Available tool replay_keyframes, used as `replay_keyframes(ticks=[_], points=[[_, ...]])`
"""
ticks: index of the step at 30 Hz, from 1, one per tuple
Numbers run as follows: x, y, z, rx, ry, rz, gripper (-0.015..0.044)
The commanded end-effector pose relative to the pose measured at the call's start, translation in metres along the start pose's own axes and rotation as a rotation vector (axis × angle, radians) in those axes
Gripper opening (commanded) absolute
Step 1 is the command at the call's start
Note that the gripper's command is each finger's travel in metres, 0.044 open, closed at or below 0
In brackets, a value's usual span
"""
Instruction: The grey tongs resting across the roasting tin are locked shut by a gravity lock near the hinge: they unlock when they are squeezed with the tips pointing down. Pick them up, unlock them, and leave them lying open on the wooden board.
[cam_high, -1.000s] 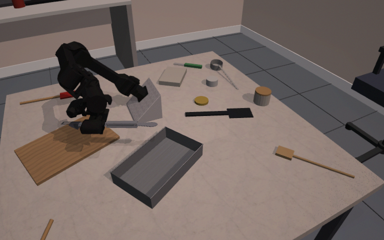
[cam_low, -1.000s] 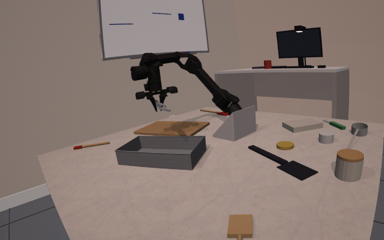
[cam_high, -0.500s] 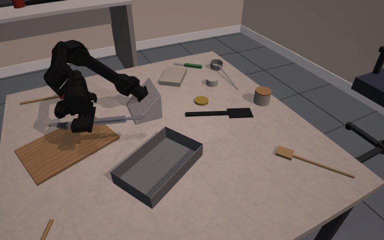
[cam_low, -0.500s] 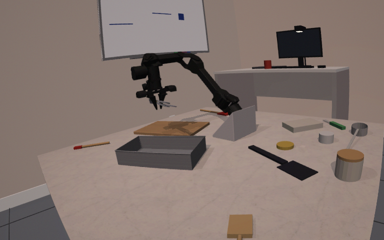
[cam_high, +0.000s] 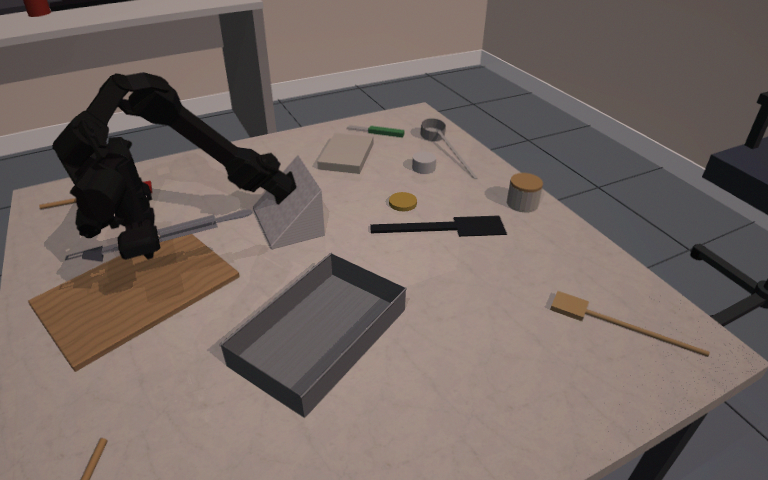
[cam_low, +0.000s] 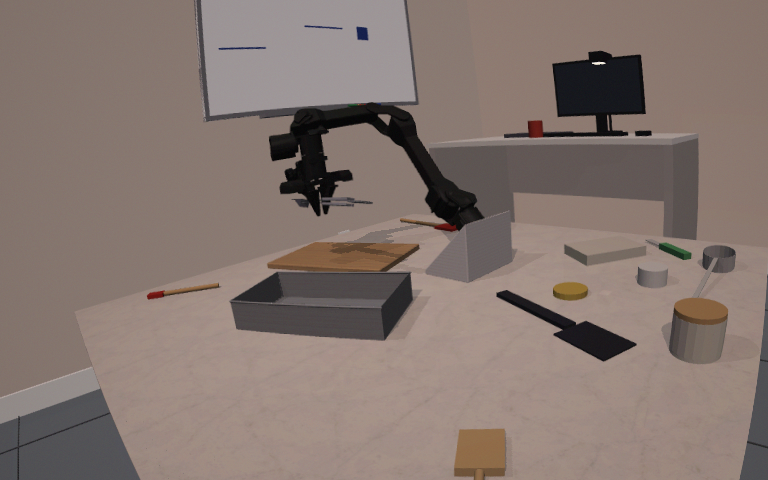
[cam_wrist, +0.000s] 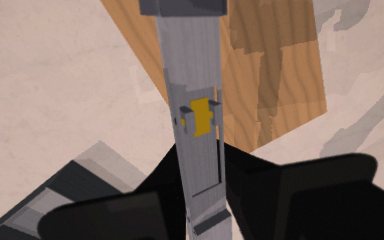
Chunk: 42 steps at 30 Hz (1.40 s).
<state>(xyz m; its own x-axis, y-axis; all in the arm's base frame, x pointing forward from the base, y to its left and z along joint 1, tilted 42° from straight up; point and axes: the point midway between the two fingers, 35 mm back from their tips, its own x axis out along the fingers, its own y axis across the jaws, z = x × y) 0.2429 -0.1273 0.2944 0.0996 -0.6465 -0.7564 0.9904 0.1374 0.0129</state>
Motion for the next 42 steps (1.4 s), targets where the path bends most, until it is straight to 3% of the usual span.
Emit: replay_keyframes(ticks=[1,20,32,42], points=[[-0.005,-0.015,0.014,-0.065,-0.004,0.020,-0.0150],[-0.016,-0.085,0.055,-0.389,-0.047,0.014,-0.0150],[-0.017,-0.084,0.056,-0.398,-0.060,0.018,-0.0150],[-0.025,-0.067,0.062,-0.482,-0.269,0.089,-0.0150]])
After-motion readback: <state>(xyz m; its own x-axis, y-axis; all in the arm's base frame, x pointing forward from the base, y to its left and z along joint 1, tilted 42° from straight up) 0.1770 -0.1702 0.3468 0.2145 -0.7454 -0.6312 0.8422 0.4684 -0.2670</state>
